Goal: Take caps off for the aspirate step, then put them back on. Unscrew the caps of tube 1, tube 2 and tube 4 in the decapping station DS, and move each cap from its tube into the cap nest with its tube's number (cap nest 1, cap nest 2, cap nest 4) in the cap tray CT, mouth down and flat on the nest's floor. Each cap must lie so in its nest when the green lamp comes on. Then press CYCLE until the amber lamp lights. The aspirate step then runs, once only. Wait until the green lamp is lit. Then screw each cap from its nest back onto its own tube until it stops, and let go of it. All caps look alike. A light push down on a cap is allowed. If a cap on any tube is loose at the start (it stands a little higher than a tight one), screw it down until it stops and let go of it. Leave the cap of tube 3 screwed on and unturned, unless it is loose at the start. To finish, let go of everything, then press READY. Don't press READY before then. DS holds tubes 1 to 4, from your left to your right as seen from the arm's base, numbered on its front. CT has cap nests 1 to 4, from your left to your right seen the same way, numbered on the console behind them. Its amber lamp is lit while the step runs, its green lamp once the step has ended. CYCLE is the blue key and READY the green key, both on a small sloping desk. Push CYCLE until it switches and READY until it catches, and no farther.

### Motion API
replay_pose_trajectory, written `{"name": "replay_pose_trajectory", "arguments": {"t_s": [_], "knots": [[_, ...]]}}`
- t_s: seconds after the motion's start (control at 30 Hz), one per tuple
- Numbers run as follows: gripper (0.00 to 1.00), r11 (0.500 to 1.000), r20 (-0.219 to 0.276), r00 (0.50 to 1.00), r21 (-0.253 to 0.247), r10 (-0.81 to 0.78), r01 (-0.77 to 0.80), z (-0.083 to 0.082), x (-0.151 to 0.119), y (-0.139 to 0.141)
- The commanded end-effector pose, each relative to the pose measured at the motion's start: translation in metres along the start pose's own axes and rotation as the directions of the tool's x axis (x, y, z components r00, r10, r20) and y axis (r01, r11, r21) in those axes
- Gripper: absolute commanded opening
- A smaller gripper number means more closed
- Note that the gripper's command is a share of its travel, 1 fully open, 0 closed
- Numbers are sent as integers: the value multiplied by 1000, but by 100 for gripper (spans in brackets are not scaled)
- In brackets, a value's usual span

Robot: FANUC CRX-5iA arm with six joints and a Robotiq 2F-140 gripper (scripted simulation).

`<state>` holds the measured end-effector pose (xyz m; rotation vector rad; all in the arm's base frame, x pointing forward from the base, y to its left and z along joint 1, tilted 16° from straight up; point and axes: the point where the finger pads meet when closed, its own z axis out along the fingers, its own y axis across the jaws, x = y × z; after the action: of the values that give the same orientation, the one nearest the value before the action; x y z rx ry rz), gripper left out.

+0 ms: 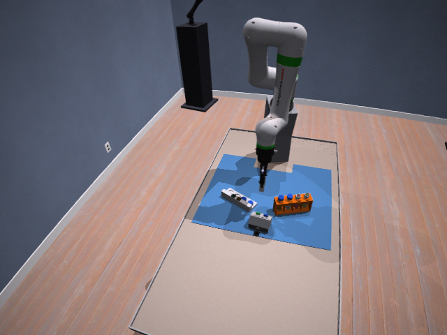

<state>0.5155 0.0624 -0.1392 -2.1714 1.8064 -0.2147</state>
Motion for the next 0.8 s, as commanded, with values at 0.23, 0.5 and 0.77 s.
{"name": "replay_pose_trajectory", "arguments": {"t_s": [0.23, 0.5, 0.77], "knots": [[35, 980, -12, 982, -63, 191, -191, 1, -68, -13], [35, 980, -12, 982, -63, 191, -191, 1, -114, -22], [35, 980, -12, 982, -63, 191, -191, 7, -114, -21]]}}
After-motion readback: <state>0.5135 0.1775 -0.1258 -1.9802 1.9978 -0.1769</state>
